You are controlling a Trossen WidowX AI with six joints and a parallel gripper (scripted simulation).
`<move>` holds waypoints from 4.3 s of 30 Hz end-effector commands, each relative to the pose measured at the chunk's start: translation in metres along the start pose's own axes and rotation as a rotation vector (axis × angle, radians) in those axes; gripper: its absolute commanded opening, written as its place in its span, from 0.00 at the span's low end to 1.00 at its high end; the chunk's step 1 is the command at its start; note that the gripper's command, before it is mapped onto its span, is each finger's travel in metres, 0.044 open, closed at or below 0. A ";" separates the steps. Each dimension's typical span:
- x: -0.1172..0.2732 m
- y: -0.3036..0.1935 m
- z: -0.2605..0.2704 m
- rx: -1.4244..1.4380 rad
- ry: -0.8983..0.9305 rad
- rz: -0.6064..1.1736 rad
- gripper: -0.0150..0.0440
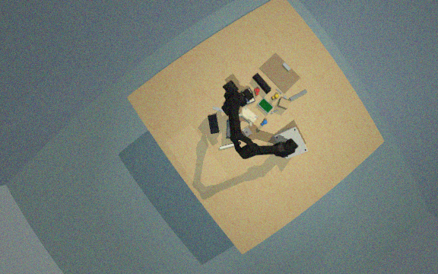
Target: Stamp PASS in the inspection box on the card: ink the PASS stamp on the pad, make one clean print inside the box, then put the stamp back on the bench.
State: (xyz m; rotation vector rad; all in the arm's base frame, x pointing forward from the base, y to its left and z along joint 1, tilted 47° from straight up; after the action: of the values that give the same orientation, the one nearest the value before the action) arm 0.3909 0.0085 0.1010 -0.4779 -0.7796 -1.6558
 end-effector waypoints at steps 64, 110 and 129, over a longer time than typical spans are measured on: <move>0.035 0.003 0.000 0.005 -0.016 -0.003 0.25; 0.057 0.002 0.002 0.005 -0.023 -0.001 0.25; 0.065 -0.016 -0.026 0.003 -0.035 0.002 0.25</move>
State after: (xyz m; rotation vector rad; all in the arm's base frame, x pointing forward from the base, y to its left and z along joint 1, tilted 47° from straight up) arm 0.3717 -0.0404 0.1367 -0.4882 -0.8082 -1.6450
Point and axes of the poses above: the point midway between the two fingers, 35 mm back from their tips, its own x axis back along the fingers, its own z axis across the jaws, y = z × x, the point moved 2 cm from there along x, back along the fingers, and after that the axes turned 11 degrees about x, right-handed, at the moved point
